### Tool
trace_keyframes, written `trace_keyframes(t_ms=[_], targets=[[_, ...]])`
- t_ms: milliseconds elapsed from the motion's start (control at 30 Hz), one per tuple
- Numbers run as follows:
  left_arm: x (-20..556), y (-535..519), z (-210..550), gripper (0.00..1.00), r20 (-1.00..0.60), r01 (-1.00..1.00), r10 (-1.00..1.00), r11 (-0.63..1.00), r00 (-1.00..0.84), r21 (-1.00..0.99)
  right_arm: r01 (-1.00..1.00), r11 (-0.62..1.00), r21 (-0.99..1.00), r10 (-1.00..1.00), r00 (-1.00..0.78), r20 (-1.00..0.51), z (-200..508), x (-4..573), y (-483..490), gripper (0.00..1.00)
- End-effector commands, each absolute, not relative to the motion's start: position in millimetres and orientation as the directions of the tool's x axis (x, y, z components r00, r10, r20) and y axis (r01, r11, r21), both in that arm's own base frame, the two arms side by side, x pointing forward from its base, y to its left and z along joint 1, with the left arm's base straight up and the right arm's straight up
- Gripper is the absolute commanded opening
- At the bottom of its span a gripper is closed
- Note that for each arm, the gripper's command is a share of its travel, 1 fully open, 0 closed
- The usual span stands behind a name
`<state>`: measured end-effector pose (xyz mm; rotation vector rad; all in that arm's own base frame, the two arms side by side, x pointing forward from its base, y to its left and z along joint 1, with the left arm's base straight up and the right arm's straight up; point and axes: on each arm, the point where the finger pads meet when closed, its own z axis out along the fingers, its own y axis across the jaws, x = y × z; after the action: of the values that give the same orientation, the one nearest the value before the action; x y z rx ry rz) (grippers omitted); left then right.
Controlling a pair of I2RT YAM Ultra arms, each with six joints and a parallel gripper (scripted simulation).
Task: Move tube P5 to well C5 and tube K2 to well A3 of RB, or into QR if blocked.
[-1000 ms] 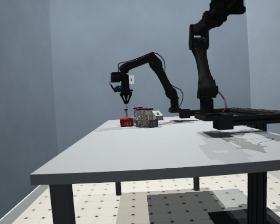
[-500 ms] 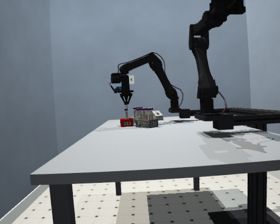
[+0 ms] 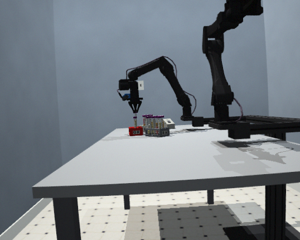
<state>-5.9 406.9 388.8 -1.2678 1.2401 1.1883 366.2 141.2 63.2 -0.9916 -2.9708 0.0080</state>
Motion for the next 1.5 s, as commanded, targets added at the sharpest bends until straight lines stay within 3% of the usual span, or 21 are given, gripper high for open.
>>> trace_keyframes(t_ms=[0, 1467], targets=[[-7, 398, 416, 0.00, -1.000, -1.000, 0.000, -0.016, 0.000, 0.000, 0.597, 0.802, -0.010, 0.597, -0.802, 0.001, 57, 367, 140, 0.00], [-7, 398, 416, 0.00, -1.000, -1.000, 0.000, -0.016, 0.000, 0.000, 0.601, 0.799, 0.003, 0.601, -0.799, -0.007, 42, 372, 137, 0.00]])
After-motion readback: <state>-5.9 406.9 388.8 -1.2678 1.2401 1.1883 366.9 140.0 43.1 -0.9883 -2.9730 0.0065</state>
